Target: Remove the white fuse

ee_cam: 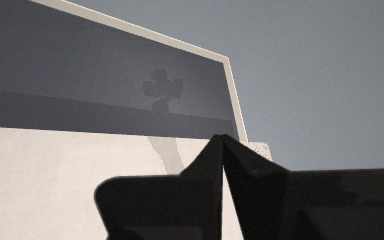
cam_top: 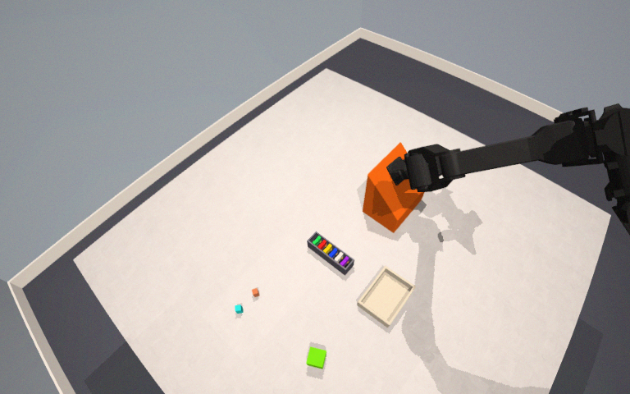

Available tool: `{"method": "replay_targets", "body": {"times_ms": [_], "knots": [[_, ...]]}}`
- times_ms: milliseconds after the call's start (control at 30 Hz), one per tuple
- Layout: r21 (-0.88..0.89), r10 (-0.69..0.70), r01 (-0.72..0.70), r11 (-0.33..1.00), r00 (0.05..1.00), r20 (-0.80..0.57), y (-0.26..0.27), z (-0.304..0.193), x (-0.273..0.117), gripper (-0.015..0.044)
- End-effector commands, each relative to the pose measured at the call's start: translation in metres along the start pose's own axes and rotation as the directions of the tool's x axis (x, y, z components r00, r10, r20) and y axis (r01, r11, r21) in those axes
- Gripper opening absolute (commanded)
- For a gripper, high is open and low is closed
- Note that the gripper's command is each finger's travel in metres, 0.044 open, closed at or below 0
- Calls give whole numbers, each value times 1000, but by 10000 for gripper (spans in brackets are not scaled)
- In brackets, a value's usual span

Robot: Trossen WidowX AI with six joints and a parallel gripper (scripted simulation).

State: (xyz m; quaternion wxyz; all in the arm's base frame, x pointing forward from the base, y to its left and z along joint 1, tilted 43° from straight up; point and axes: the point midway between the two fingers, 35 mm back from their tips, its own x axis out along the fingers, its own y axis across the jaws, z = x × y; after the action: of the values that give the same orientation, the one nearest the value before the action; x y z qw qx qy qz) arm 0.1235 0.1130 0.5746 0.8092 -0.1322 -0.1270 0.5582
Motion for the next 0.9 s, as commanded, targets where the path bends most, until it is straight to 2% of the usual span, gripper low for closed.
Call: {"method": "replay_targets", "body": {"times_ms": [0,67,233,400,633,867], "knots": [[-4,-6,6,1000,1000,2,1,1,0,26],[-32,-49,49,998,999,17,6,8,-3,74],[-146,-182,191,971,981,71,33,31,-5,74],[-257,-270,291,922,956,114,64,44,9,74],[-406,-326,349,845,937,127,104,39,55,74],[-558,-316,294,776,947,59,131,-2,122,74]]}}
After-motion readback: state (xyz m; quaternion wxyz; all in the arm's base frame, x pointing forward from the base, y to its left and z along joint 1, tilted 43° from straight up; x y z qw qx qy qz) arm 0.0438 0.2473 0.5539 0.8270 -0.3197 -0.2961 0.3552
